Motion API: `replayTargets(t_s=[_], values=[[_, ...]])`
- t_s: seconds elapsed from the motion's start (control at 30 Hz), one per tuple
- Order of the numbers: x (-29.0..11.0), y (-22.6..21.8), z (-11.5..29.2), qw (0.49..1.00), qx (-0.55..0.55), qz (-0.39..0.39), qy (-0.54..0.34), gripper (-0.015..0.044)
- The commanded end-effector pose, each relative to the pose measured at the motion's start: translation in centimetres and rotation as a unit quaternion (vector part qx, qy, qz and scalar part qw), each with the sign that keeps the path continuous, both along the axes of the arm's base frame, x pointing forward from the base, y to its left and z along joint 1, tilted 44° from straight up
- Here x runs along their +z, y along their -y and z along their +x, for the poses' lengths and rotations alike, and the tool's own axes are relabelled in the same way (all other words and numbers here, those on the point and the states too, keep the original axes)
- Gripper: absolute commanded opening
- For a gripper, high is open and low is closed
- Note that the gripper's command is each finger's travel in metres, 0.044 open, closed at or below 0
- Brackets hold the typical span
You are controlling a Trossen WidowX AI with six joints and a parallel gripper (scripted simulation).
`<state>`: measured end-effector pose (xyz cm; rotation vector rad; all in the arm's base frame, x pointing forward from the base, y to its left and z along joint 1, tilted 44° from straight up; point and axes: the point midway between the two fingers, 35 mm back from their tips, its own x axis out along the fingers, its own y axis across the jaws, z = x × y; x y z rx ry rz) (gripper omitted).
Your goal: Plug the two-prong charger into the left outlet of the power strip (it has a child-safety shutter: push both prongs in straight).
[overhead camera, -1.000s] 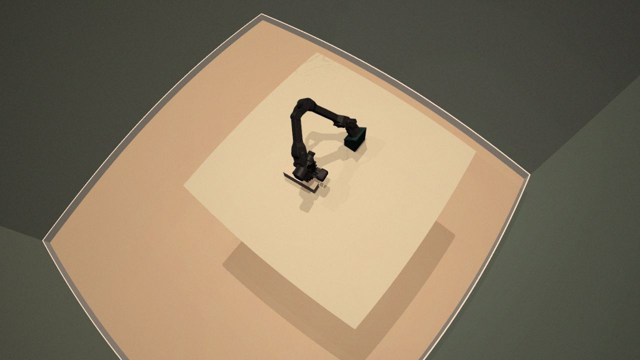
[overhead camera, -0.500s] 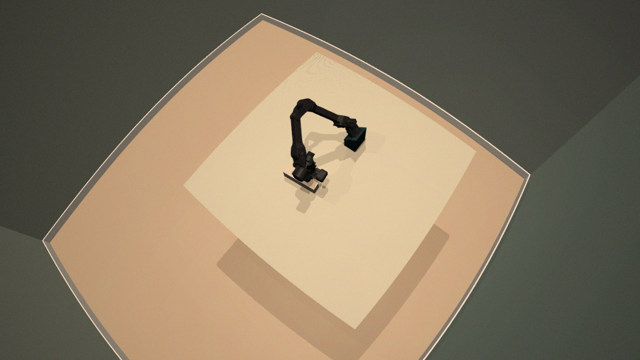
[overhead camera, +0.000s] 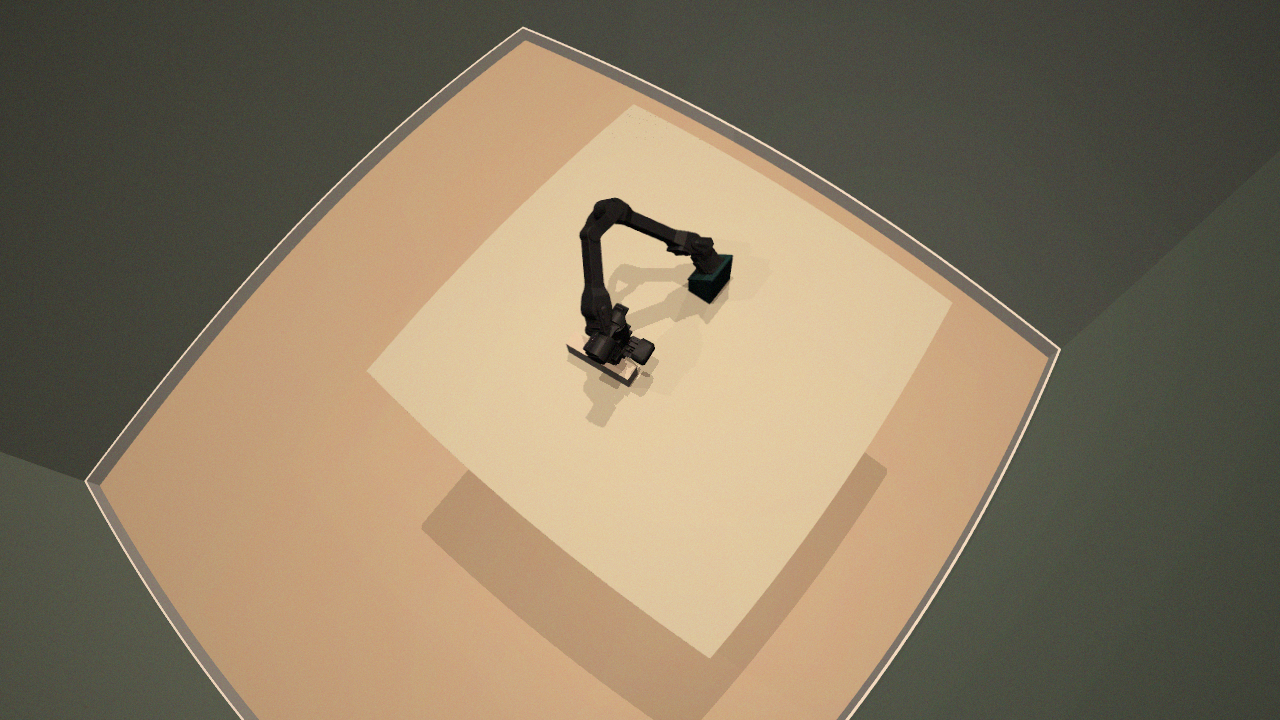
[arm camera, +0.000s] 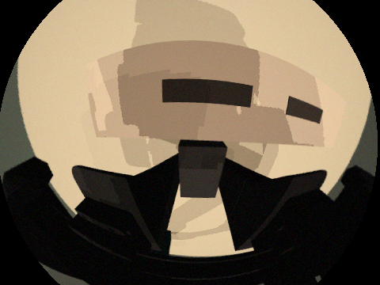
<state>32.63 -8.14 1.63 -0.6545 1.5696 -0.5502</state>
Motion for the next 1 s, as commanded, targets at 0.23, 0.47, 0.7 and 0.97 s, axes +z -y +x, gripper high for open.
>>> replayTargets(t_s=[0.23,0.47,0.7,0.97], values=[[0.1,0.0,0.6,1.0,-0.001,-0.001,0.006,0.0],[0.1,-0.1,0.9,1.0,-0.001,-0.001,0.006,0.0],[0.1,-0.1,1.2,1.0,-0.001,-0.001,0.006,0.0],[0.1,-0.1,1.5,1.0,-0.001,-0.001,0.006,0.0]])
